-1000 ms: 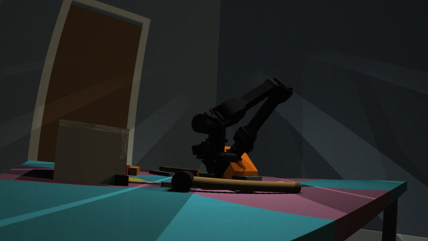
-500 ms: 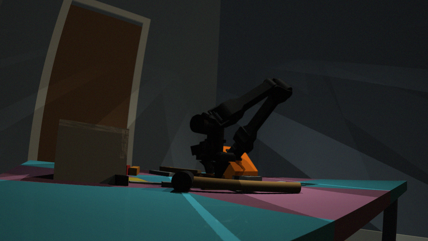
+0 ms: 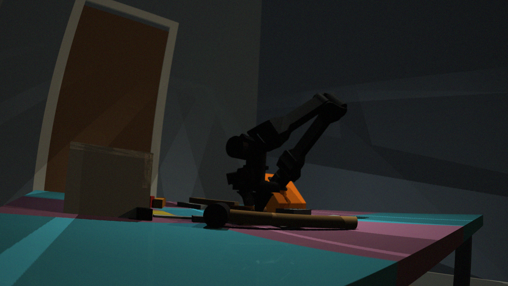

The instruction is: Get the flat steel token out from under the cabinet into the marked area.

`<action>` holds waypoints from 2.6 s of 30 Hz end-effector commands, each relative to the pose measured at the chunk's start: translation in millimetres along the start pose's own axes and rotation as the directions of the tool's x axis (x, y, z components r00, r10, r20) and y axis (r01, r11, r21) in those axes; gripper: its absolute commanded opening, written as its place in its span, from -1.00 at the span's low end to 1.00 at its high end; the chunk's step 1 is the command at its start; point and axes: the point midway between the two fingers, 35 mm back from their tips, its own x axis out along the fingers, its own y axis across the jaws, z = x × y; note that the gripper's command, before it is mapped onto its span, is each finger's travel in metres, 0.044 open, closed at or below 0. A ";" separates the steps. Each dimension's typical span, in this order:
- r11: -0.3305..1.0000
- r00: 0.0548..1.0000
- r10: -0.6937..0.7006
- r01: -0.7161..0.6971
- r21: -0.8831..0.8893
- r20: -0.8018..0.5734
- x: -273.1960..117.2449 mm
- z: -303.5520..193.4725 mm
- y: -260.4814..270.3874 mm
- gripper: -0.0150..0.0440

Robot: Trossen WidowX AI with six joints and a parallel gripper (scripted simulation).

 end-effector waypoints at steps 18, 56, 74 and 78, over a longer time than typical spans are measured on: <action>1.000 1.000 0.019 -0.020 -0.024 -0.006 2.7 0.1 9.1 0.42; 1.000 1.000 0.019 -0.020 -0.024 -0.006 2.7 0.1 9.1 0.42; 1.000 1.000 0.003 -0.003 -0.012 0.003 1.0 1.2 3.4 0.35; 1.000 1.000 0.003 -0.003 -0.012 0.003 1.0 1.2 3.4 0.26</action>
